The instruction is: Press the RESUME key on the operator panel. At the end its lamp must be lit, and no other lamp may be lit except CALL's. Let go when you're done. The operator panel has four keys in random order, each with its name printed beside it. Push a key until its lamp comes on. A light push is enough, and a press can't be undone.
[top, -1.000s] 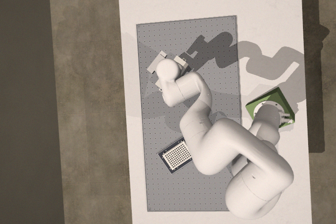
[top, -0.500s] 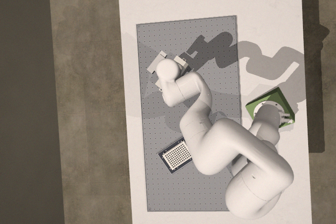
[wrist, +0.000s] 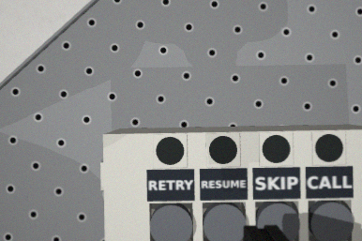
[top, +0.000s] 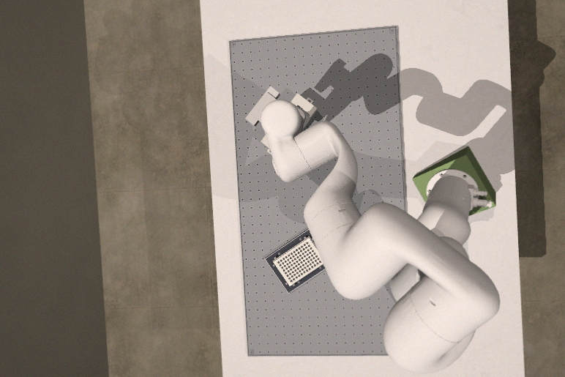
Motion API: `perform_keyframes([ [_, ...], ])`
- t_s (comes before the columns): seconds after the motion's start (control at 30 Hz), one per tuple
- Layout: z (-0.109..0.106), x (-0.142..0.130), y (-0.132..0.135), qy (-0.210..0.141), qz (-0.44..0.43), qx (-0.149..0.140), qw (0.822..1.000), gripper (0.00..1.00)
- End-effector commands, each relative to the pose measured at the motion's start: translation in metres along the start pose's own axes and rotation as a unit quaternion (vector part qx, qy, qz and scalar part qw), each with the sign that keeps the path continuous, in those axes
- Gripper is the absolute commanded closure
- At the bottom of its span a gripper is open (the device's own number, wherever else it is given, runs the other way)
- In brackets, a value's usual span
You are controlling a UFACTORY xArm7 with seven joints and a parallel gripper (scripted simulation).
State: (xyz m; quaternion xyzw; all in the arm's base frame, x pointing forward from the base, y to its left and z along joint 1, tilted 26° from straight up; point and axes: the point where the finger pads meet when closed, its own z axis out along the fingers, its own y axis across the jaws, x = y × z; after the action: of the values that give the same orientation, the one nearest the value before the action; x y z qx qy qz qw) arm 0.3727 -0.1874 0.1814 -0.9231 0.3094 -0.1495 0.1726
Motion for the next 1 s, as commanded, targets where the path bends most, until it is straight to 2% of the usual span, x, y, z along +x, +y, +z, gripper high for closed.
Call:
perform_keyframes([
  [0.0,-0.019,0.0,-0.009,0.002,0.0,0.0,1.0,1.0],
  [0.4,-0.023,-0.001,-0.011,0.002,0.0,0.0,1.0,1.0],
  [0.97,0.002,-0.001,-0.011,0.002,0.0,0.0,1.0,1.0],
])
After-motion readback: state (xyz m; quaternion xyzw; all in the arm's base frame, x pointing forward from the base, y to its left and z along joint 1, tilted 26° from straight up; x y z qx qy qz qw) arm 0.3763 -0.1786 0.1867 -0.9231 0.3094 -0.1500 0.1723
